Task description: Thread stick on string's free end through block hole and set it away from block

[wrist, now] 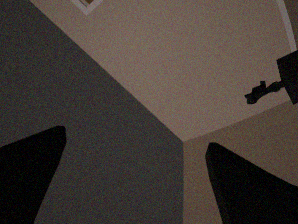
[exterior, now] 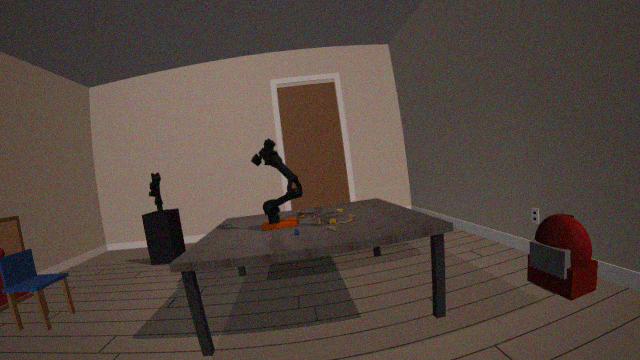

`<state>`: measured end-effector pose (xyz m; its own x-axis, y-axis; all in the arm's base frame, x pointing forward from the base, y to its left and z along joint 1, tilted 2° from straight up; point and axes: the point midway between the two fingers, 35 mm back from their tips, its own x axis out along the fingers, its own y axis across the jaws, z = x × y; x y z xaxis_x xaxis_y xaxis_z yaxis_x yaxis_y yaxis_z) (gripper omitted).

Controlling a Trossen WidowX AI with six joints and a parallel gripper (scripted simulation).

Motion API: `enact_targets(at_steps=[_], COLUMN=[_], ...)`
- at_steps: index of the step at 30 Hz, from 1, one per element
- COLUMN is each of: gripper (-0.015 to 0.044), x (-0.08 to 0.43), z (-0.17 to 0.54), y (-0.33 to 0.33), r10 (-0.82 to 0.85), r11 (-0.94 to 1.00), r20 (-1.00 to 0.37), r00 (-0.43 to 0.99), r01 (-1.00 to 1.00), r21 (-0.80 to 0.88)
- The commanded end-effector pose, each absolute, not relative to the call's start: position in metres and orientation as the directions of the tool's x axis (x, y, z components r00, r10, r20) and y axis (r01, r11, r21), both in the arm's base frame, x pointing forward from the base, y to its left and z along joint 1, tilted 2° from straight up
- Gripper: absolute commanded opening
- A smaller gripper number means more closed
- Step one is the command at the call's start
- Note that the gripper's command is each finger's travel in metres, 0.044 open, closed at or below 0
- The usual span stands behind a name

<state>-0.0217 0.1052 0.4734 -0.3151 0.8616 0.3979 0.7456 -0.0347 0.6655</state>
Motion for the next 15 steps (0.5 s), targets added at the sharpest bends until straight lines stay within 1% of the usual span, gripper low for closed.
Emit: enact_targets(at_steps=[1, 2, 4, 5, 7, 9, 11, 15], gripper=[0.0426, 0.0440, 0.0440, 0.0440, 0.0440, 0.0440, 0.0440, 0.0440], x=[-0.022, -0.022, -0.027, -0.033, -0.044, -0.050, -0.052, -0.048], z=[0.473, 0.473, 0.470, 0.466, 0.454, 0.439, 0.422, 0.403], y=[0.105, 0.105, 0.112, 0.121, 0.144, 0.167, 0.191, 0.216], r10=[0.862, 0.862, 0.876, 0.893, 0.931, 0.961, 0.982, 0.991], r11=[-0.035, -0.035, -0.064, -0.094, -0.132, -0.122, -0.073, 0.008], r20=[0.398, 0.398, 0.370, 0.334, 0.243, 0.146, 0.046, -0.060], r00=[-0.315, -0.315, -0.310, -0.301, -0.272, -0.233, -0.185, -0.121], r01=[0.746, 0.746, 0.685, 0.602, 0.370, 0.116, -0.137, -0.390], r21=[0.666, 0.666, 0.726, 0.793, 0.920, 0.986, 0.988, 0.921])
